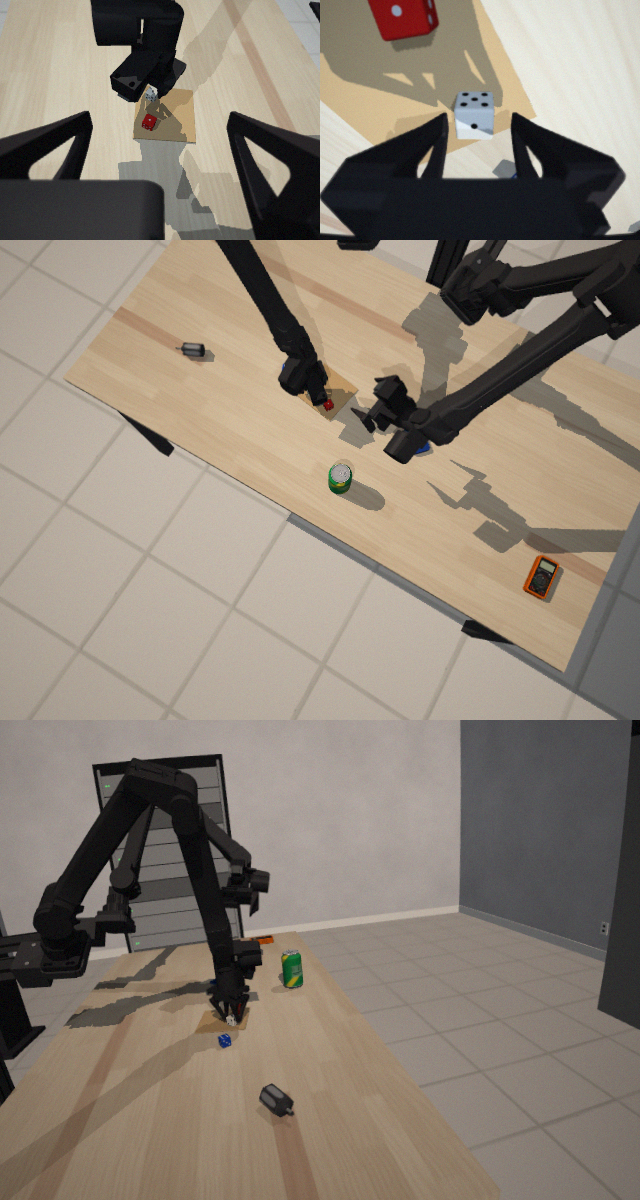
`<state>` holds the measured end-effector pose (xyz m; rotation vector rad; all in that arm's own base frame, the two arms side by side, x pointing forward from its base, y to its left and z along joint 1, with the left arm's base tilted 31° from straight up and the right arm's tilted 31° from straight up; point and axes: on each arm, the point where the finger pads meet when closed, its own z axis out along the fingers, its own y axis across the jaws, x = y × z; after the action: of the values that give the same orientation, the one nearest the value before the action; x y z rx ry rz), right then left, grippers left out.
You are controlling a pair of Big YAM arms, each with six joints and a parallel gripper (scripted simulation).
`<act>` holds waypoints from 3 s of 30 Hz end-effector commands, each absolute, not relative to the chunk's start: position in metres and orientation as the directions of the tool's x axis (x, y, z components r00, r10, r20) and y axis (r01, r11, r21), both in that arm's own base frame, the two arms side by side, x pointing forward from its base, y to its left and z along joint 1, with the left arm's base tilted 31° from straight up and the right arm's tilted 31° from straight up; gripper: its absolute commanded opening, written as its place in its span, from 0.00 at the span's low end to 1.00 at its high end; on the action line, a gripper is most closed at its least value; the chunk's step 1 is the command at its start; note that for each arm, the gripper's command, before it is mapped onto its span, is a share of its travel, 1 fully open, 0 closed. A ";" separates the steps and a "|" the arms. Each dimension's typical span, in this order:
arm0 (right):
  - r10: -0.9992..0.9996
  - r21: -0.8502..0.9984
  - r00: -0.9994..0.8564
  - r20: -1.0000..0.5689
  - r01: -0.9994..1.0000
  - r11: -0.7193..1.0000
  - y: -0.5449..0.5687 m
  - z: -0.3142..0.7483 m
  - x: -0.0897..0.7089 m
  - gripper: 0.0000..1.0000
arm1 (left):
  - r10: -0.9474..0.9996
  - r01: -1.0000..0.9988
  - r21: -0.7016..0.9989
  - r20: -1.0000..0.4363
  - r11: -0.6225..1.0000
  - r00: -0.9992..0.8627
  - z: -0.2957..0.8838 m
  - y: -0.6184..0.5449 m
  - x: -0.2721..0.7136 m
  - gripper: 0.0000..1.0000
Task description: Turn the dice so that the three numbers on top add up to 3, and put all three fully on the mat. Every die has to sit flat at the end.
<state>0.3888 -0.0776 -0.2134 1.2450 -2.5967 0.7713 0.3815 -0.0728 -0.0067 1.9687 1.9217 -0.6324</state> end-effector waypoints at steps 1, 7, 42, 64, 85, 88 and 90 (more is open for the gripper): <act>-0.692 -0.395 -0.635 0.343 -0.766 0.508 -0.063 -0.188 0.394 0.49 | 0.849 0.999 -0.048 -0.527 0.021 -0.043 0.003 -0.066 0.389 1.00; -0.692 -0.395 -0.635 0.344 -0.766 0.507 -0.046 -0.173 0.381 0.49 | 0.831 0.998 -0.047 -0.553 0.043 -0.062 0.008 -0.070 0.386 1.00; -0.643 -0.371 -0.745 -0.178 -0.555 0.745 -0.084 -0.170 0.407 0.49 | 0.919 0.979 -0.065 -0.335 0.196 -0.206 -0.077 -0.169 0.341 1.00; -0.636 -0.454 -0.580 -0.509 -0.447 0.771 -0.133 -0.148 0.414 0.49 | 0.912 0.901 0.228 -0.277 0.369 -0.303 -0.127 -0.241 0.269 1.00; -0.651 -0.502 -0.496 -0.575 -0.415 0.759 -0.159 -0.150 0.334 0.49 | 0.839 0.784 0.376 -0.442 0.494 -0.317 -0.123 -0.273 0.224 1.00; -0.645 -0.499 -0.507 -0.572 -0.409 0.764 -0.161 -0.152 0.331 0.49 | 0.839 0.784 0.376 -0.442 0.494 -0.317 -0.123 -0.273 0.224 1.00; -0.629 -0.488 -0.527 -0.572 -0.397 0.777 -0.164 -0.155 0.326 0.49 | 0.834 0.782 0.375 -0.455 0.498 -0.313 -0.119 -0.276 0.226 1.00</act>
<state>0.3496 -0.1579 -0.1488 1.3040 -3.6758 0.6165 0.2202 -0.2532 -0.1283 1.3897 2.1738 0.1628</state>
